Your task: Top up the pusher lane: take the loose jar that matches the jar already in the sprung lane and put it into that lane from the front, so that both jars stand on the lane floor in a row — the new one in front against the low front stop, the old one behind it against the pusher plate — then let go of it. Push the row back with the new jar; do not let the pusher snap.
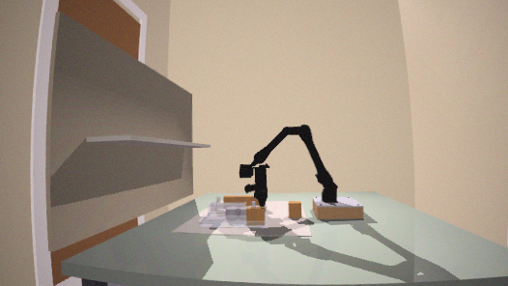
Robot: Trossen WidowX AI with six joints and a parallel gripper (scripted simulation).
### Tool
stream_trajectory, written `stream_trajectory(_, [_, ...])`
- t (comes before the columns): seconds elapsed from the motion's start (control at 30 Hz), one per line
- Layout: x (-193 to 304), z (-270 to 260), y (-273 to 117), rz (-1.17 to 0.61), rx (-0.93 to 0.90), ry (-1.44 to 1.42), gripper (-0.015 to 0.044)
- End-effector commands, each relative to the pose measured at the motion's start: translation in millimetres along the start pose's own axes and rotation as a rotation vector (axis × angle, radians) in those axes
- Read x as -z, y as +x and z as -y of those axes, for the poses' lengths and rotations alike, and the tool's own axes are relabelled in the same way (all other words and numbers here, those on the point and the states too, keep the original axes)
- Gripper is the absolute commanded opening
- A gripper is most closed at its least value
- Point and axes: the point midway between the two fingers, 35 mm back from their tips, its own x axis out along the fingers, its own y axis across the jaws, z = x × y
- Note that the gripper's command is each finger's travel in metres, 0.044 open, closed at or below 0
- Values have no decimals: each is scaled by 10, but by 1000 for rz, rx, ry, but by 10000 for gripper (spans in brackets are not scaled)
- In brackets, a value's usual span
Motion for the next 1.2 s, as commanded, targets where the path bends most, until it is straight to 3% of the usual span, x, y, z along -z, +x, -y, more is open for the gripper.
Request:
stream_trajectory(0.0, [-16, -1, -3, 12, -1, 0, 0])
stream_trajectory(0.47, [19, 0, 1, 12, 0, 0, 0])
stream_trajectory(0.83, [14, 0, 2, 12, 0, 0, 289])
stream_trajectory(1.17, [16, 2, -199, 12, 0, 0, 290])
